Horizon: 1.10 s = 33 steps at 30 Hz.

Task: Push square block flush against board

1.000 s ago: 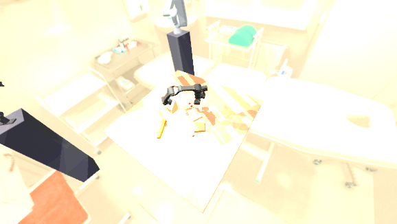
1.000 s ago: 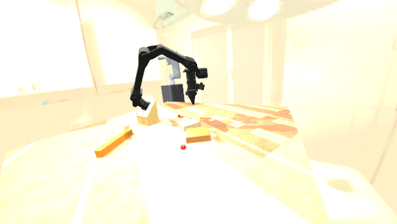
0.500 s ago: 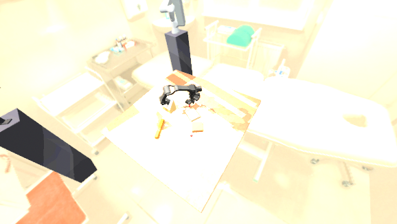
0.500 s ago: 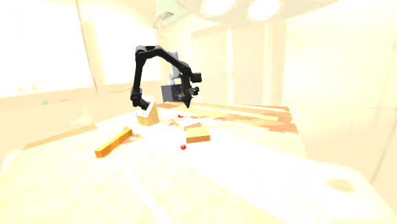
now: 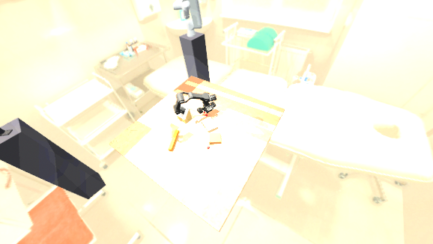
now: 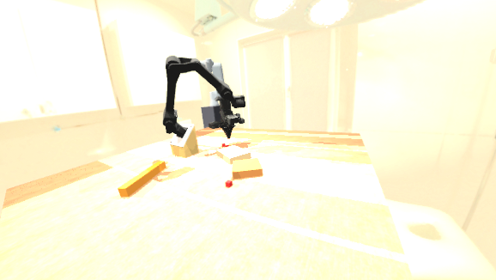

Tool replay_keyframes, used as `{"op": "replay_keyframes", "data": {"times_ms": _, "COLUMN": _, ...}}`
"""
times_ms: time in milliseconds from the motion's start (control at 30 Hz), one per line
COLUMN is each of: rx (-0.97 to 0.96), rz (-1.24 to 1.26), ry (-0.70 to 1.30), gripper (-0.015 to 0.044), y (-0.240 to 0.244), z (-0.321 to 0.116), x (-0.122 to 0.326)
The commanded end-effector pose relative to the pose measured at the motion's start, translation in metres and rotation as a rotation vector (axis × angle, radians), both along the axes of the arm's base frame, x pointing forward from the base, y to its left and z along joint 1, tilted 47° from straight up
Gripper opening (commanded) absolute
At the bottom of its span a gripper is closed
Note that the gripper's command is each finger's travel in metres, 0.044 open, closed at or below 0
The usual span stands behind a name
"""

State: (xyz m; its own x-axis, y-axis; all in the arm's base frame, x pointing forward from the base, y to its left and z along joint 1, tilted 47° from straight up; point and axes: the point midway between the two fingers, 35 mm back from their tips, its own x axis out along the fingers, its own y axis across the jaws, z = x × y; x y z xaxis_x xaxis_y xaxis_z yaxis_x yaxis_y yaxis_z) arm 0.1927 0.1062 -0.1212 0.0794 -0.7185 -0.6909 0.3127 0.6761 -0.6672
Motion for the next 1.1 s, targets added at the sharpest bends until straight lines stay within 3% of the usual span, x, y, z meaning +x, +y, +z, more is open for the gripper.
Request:
{"op": "replay_keyframes", "data": {"times_ms": 0, "rx": 0.007, "rz": -0.019, "ry": -0.016, "gripper": 0.0, "y": -0.003, "z": -0.003, "x": -0.001}}
{"op": "replay_keyframes", "data": {"times_ms": 167, "rx": 0.003, "rz": -0.019, "ry": -0.018, "gripper": 0.0, "y": -0.041, "z": -0.038, "x": 0.002}}
{"op": "replay_keyframes", "data": {"times_ms": 1067, "rx": 0.006, "rz": -0.018, "ry": -0.018, "gripper": 0.0, "y": -0.043, "z": -0.033, "x": 0.025}}
